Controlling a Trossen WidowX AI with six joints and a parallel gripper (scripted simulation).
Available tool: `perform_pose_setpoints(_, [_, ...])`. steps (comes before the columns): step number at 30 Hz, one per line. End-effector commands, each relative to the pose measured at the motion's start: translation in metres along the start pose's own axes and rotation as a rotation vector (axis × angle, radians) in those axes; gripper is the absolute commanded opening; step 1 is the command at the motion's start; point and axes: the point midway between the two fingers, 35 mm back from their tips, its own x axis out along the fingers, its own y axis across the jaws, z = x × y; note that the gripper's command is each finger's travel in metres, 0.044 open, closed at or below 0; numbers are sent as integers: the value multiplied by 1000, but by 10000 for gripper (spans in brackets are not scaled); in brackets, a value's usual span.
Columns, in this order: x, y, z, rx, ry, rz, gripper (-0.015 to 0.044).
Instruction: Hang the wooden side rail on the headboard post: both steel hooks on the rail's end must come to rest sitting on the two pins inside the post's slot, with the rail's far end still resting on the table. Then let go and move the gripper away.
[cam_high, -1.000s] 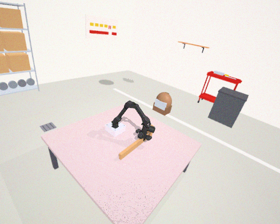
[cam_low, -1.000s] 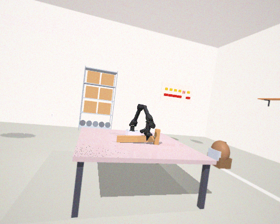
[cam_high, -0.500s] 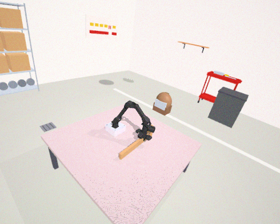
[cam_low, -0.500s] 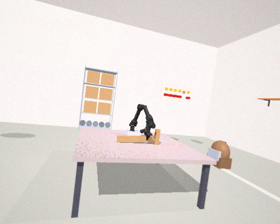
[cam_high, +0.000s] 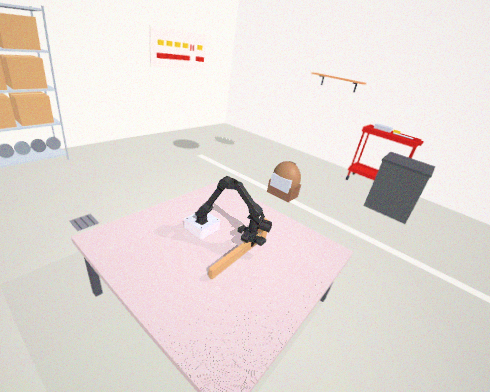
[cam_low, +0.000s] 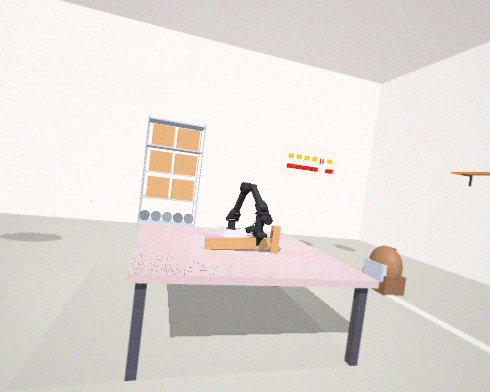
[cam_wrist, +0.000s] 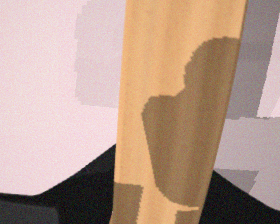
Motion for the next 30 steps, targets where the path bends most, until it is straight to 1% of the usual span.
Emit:
perform_pose_setpoints(1, [-3,2,-1,3,2,9,0])
perform_pose_setpoints(30, [-3,2,-4,3,2,9,0])
